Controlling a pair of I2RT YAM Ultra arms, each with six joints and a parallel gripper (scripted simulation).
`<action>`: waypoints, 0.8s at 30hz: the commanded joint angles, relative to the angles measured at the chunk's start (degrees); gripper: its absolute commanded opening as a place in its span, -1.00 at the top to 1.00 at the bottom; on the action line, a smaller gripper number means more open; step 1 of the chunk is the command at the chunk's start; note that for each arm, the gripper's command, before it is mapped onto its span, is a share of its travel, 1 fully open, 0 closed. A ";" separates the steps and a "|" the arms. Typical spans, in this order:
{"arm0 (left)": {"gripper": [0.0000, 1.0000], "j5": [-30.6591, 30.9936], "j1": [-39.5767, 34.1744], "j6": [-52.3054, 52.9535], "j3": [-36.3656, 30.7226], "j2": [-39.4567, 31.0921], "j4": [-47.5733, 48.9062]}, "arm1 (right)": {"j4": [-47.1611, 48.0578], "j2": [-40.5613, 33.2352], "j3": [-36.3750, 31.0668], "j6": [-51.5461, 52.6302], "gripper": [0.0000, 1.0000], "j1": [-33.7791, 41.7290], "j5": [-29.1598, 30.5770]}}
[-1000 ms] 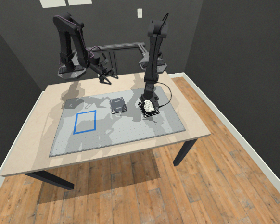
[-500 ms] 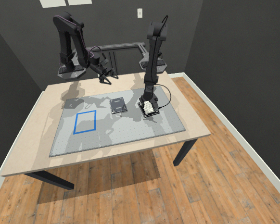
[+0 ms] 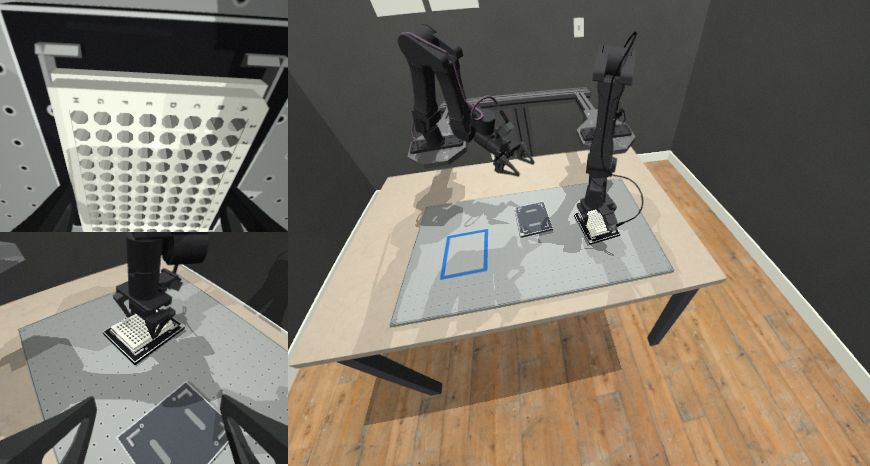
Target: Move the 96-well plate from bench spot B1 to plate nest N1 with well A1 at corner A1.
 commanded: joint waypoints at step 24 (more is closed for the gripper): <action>-0.60 -1.26 -0.86 -1.51 -2.20 -3.67 -0.87 | 0.07 0.37 -0.78 -0.26 -1.00 -0.16 -0.31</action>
